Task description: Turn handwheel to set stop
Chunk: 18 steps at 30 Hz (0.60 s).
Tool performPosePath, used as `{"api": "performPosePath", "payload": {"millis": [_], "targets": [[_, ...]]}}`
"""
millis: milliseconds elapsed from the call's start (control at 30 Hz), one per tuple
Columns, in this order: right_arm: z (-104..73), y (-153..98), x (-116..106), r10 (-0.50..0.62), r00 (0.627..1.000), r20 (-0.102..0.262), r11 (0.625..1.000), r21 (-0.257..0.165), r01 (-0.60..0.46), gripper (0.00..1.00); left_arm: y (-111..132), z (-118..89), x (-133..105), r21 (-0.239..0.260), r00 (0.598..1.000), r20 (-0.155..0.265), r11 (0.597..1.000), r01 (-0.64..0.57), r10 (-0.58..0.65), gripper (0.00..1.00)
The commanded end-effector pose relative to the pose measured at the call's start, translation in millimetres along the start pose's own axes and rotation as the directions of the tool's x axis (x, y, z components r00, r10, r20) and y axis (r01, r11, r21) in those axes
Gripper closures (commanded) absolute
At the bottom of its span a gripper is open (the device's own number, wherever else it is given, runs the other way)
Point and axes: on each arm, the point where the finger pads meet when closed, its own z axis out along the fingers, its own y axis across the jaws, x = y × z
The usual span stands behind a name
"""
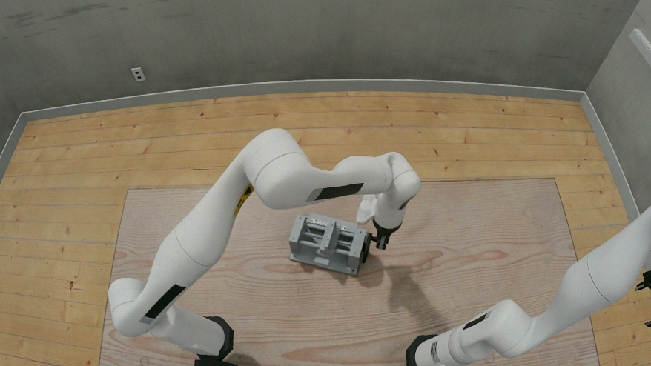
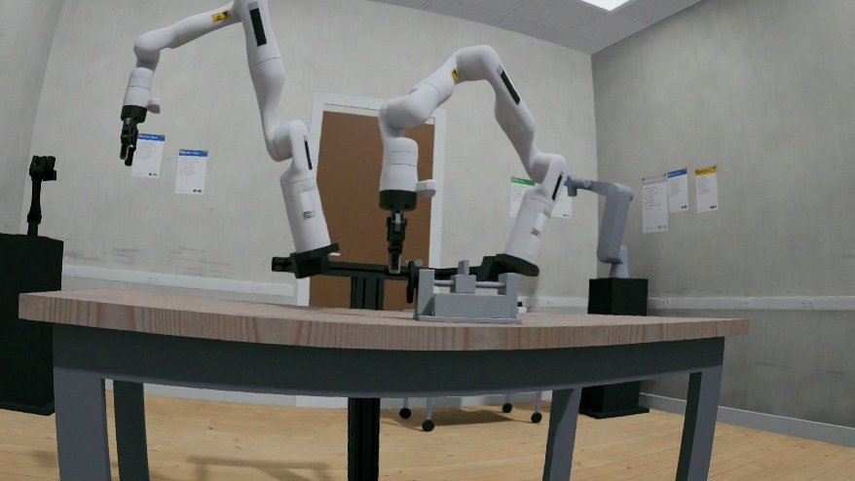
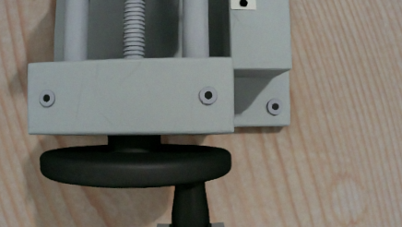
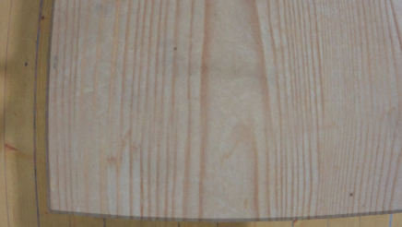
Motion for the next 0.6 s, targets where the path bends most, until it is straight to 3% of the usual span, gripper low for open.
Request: {"api": "performPosePath", "payload": {"millis": [0,567], "targets": [[-0.7,-1.4,0.7,-0.012,1.000,-0.005,1.000,0.004,0.013,0.002,3.3,2.0,-0.1,-0.003,1.000,0.000,1.000,-0.006,0.006,0.842],[-0.7,-1.4,0.7,-0.012,1.000,-0.005,1.000,0.004,0.013,0.002,4.9,6.4,-0.4,-0.004,1.000,0.002,1.000,-0.007,0.007,0.842]]}}
